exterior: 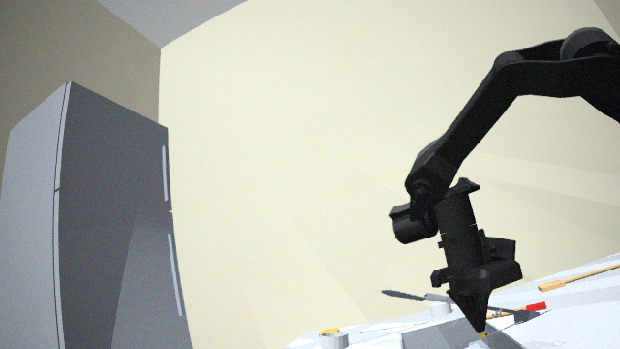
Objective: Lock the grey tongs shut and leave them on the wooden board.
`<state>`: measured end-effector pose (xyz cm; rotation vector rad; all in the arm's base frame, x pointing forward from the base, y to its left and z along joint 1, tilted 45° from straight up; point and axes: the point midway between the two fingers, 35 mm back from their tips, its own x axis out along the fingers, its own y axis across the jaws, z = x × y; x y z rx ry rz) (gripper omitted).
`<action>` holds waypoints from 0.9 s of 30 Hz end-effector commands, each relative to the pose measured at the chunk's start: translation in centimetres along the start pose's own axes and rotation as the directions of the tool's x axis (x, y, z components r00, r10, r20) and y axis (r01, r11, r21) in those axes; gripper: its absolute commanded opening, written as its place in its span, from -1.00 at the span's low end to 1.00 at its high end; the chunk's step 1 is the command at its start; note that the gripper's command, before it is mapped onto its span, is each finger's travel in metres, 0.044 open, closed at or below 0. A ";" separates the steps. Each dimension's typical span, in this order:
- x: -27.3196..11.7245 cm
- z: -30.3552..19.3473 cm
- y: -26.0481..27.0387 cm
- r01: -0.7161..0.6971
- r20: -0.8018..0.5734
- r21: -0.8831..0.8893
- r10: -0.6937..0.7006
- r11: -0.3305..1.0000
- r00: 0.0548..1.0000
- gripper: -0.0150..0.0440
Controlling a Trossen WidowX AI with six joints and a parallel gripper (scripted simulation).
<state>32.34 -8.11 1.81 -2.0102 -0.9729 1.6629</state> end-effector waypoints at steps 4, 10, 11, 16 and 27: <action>0.0 -0.1 1.2 -0.003 0.005 -0.005 0.003 1.000 1.000 -1.00; 0.0 -0.1 2.1 -0.003 0.005 -0.005 0.003 1.000 1.000 -1.00; 0.0 -0.1 2.3 -0.003 0.005 -0.005 0.003 1.000 1.000 -1.00; 0.0 -0.1 3.1 -0.004 0.005 -0.005 0.004 1.000 1.000 -1.00; 0.0 0.0 4.9 -0.004 0.005 -0.006 0.004 1.000 1.000 -1.00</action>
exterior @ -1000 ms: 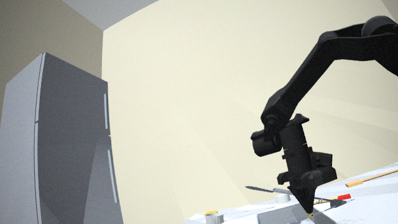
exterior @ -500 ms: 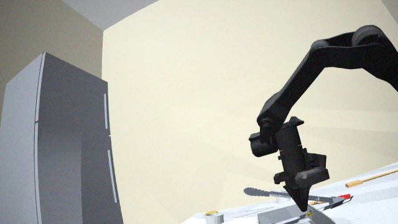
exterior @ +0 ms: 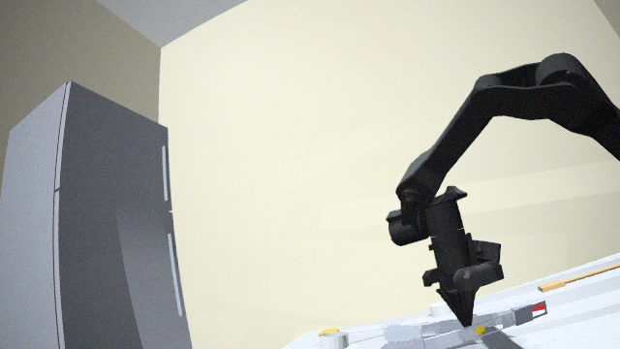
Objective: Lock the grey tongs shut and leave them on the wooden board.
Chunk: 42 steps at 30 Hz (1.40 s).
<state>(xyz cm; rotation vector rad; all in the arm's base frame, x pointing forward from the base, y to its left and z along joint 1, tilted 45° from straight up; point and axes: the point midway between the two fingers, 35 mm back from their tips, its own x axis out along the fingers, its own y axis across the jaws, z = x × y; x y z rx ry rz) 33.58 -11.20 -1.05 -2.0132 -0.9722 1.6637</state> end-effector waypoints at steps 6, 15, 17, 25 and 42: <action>0.1 0.1 1.5 -0.002 0.005 -0.005 0.002 1.000 1.000 -1.00; 0.1 0.2 1.8 0.000 0.000 0.001 0.000 1.000 1.000 -1.00; 0.1 0.2 1.8 0.000 0.000 0.001 0.000 1.000 1.000 -1.00; 0.1 0.2 1.8 0.000 0.000 0.001 0.000 1.000 1.000 -1.00; -4.0 0.0 2.1 -0.011 -0.014 0.041 0.012 0.999 1.000 -0.47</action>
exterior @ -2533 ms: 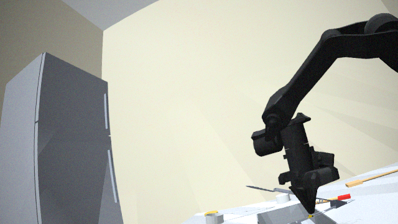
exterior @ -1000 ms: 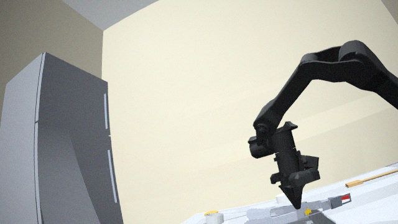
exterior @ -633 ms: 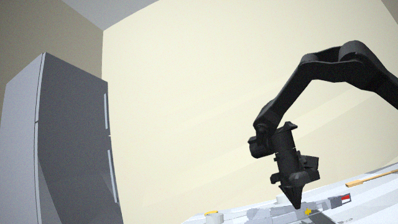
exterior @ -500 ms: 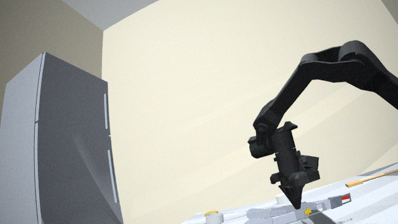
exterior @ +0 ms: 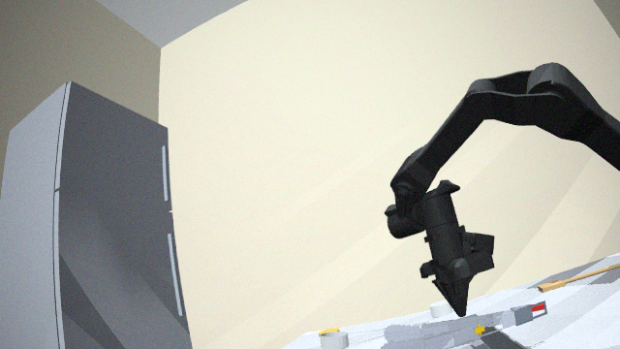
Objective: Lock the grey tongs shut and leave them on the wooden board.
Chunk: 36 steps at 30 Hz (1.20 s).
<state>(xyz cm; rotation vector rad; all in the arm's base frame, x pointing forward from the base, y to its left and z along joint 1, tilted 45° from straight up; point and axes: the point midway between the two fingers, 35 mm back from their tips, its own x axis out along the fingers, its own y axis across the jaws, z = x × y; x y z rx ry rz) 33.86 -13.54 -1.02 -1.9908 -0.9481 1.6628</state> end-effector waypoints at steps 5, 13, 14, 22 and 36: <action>-8.0 0.2 0.1 -0.030 -0.033 0.068 0.032 0.997 0.999 -0.02; -7.7 0.1 0.4 -0.047 -0.054 0.059 0.050 0.997 0.997 0.69; -7.7 0.1 0.4 -0.047 -0.054 0.059 0.050 0.997 0.997 0.78; -4.2 0.1 -0.7 -0.015 -0.001 0.205 0.015 0.979 1.000 1.00; -3.4 0.2 -0.8 -0.011 0.008 0.232 0.010 0.973 1.000 1.00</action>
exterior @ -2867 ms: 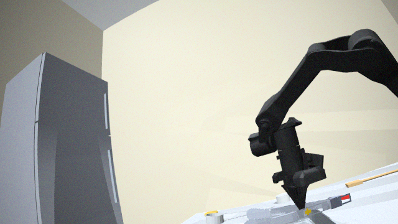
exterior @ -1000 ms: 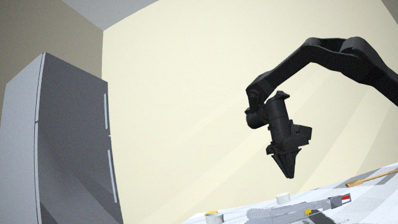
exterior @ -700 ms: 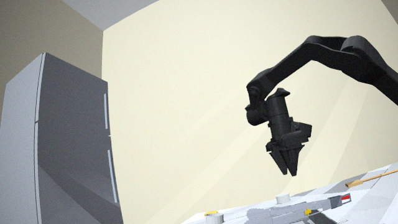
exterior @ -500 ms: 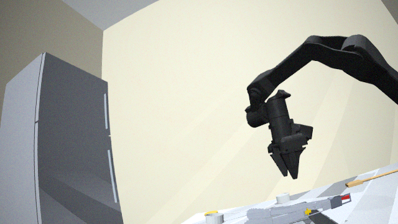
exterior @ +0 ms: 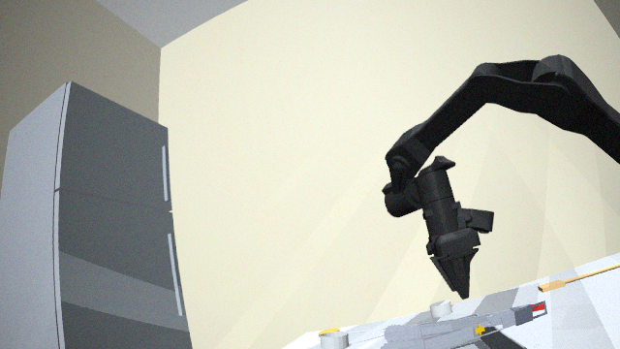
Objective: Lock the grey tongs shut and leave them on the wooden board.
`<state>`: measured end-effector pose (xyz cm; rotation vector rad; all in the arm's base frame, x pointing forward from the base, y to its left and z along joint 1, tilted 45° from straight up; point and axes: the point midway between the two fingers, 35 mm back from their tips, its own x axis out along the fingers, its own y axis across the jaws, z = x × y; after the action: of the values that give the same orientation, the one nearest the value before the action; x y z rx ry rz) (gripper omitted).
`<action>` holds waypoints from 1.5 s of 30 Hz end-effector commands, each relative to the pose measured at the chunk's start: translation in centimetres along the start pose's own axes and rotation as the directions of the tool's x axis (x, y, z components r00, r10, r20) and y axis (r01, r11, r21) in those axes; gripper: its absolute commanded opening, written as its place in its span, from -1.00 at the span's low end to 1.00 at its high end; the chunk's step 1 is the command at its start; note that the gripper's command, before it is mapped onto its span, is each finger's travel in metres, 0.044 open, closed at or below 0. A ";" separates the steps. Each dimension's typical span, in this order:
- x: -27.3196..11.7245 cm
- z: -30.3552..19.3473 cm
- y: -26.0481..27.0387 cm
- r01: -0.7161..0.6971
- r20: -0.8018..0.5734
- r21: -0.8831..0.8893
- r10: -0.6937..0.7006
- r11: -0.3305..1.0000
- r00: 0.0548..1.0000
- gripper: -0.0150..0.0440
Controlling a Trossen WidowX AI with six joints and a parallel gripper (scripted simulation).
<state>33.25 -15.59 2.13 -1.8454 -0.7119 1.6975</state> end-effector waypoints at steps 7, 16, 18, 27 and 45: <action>1.3 -0.1 0.1 0.000 0.003 0.005 0.000 1.000 1.000 1.00; 2.8 -0.2 0.1 0.000 0.003 0.005 0.000 1.000 1.000 1.00; 3.1 -0.2 0.1 0.000 0.003 0.005 0.000 1.000 1.000 1.00; 4.6 -0.3 0.1 0.000 0.003 0.005 0.000 1.000 1.000 1.00; 7.5 -0.3 0.0 0.001 0.002 0.005 -0.001 1.000 1.000 1.00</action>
<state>34.18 -10.92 -2.89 -1.8519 -0.7091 1.7012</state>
